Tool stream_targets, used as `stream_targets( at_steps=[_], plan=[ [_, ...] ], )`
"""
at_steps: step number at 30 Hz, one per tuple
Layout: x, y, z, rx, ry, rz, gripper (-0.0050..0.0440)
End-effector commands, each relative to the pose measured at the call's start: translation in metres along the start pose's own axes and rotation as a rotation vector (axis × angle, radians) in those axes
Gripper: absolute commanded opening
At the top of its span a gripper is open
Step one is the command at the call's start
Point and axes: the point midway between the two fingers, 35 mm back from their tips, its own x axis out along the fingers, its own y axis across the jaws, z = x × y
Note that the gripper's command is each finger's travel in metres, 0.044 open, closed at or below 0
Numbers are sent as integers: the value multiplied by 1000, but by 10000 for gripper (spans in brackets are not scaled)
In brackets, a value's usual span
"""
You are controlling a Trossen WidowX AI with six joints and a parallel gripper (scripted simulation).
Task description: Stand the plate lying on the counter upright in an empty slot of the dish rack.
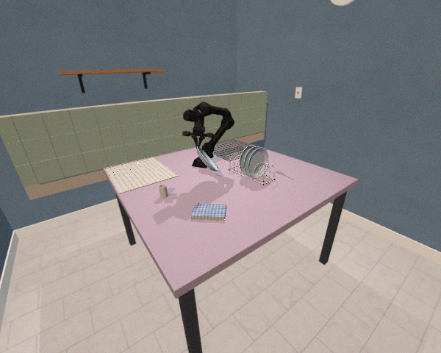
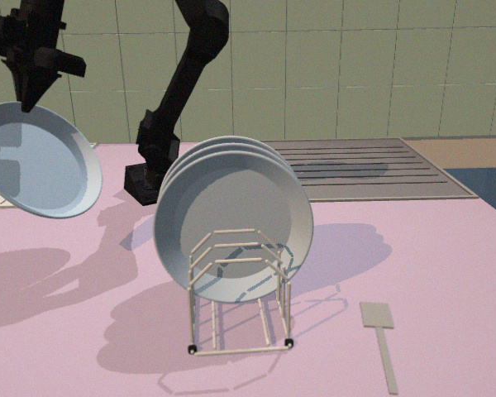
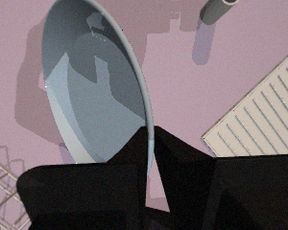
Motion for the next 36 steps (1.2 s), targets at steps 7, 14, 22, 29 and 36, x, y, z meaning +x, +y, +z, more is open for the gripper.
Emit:
stream_targets(
  at_steps=[7,14,22,29,36],
  plan=[
    [-10,1,4,-84,-44,-2,0],
    [-16,0,6,-159,-69,-11,0],
    [-27,0,8,-280,-108,-30,0],
    [-34,-1,9,-356,-132,-45,0],
    [-39,-1,10,-409,-147,-58,0]
  ],
)
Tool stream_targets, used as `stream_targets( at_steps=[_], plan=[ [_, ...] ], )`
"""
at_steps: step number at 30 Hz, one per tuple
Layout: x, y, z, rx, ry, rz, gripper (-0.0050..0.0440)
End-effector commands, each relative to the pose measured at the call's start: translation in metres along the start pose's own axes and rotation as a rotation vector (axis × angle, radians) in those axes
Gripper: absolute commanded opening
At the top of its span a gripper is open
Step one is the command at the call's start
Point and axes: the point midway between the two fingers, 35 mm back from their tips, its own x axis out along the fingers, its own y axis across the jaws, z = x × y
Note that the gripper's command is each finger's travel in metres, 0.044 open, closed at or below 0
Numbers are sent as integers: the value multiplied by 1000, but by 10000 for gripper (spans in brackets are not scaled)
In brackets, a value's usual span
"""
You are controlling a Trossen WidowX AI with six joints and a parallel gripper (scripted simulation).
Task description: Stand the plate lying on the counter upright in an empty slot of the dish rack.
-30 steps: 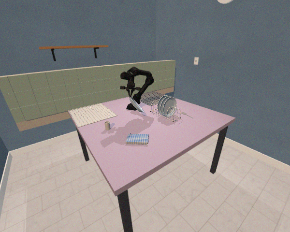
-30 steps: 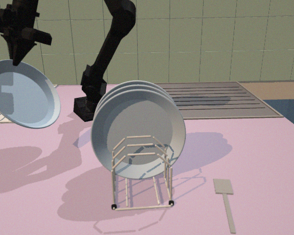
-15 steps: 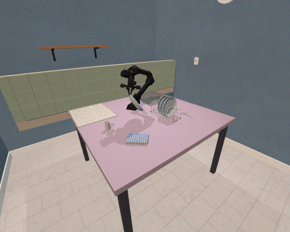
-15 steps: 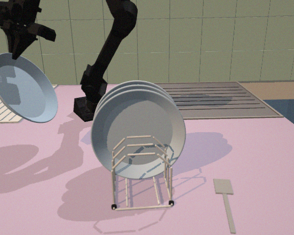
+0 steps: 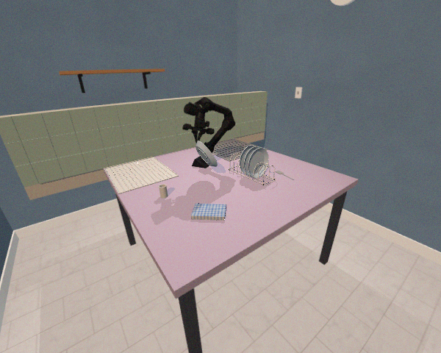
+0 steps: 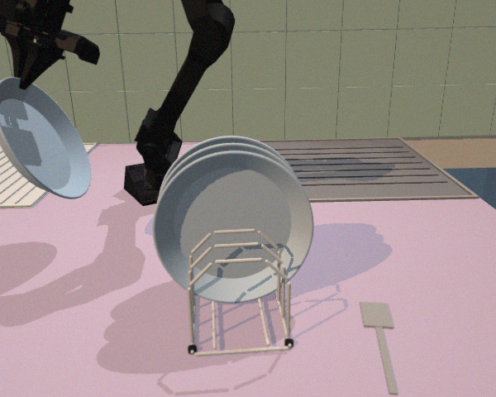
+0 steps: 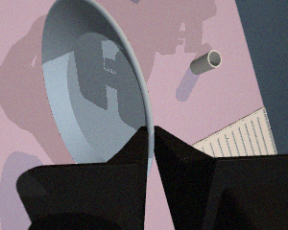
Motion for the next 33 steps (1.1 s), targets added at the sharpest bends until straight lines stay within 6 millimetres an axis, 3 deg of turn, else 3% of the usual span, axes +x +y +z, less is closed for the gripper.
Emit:
stream_targets(
  at_steps=[1,24,33],
  plan=[
    [-5,0,5,-18,-22,-11,0],
    [-6,-1,5,-36,-28,-12,0],
    [-17,-3,6,-307,-115,-56,0]
  ],
)
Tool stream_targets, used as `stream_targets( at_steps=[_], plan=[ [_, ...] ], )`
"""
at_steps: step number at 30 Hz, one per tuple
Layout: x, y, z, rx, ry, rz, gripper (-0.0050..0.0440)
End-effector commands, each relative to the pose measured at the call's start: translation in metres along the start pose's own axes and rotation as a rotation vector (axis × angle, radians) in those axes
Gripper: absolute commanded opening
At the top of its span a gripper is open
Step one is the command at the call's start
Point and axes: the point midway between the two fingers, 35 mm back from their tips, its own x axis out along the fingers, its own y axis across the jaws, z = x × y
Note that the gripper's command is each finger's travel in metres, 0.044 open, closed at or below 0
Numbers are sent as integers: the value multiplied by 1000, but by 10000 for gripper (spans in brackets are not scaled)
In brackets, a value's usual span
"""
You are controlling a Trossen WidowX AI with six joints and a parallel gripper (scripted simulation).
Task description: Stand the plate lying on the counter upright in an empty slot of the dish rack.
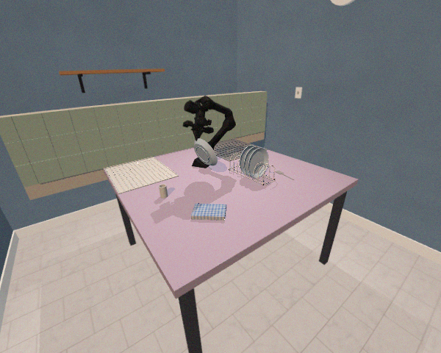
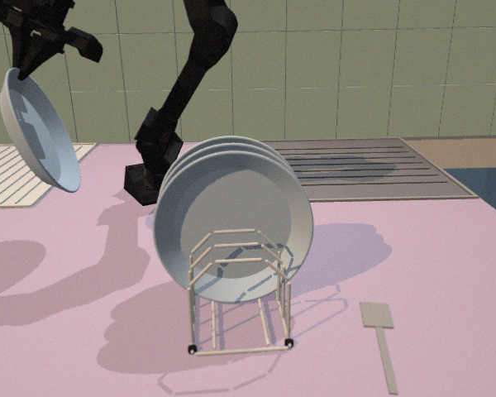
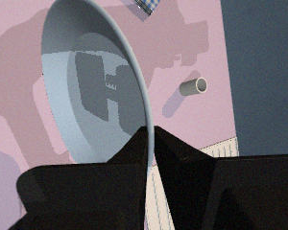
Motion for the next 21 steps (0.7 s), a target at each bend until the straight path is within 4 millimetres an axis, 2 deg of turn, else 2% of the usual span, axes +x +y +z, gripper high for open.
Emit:
stream_targets(
  at_steps=[1,5,10,21],
  plan=[
    [-6,-2,2,-112,-53,-26,0],
    [-10,-3,3,-210,-79,-50,0],
    [-10,-3,3,-235,-86,-54,0],
    [-13,-3,0,-579,-176,-122,0]
  ],
)
